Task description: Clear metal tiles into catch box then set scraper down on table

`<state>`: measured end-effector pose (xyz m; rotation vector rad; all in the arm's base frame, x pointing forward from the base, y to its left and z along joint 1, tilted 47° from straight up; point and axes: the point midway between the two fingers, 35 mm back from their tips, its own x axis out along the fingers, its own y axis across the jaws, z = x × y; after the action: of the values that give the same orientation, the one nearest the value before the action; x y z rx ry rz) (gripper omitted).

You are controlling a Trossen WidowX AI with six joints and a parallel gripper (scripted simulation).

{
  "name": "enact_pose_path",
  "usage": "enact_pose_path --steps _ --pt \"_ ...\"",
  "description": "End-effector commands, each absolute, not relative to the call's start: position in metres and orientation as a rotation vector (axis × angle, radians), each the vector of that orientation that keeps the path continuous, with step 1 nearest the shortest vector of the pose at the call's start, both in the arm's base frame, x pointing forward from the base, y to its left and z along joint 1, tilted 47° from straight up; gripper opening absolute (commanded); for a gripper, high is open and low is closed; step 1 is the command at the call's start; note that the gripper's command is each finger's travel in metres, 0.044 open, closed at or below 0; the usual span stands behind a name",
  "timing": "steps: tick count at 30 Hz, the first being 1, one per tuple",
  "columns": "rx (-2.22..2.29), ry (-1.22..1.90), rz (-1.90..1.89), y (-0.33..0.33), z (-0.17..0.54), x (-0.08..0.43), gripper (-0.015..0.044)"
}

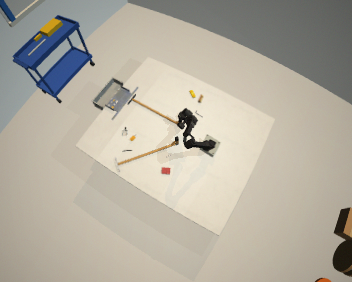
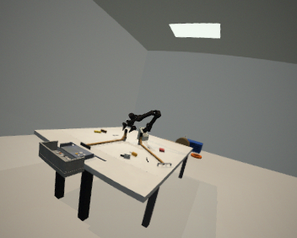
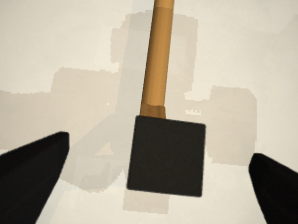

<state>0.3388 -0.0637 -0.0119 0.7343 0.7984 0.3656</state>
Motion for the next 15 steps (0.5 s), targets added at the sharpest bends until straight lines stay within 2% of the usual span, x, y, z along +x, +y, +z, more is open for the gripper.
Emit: enact_pose_path --steps 1,15 --pt "0.745 0.809 0.359 -0.059 -0.019 0.341 0.0440" --pt "0.751 0.801 0.362 -0.044 -0.029 0.355 0.0440"
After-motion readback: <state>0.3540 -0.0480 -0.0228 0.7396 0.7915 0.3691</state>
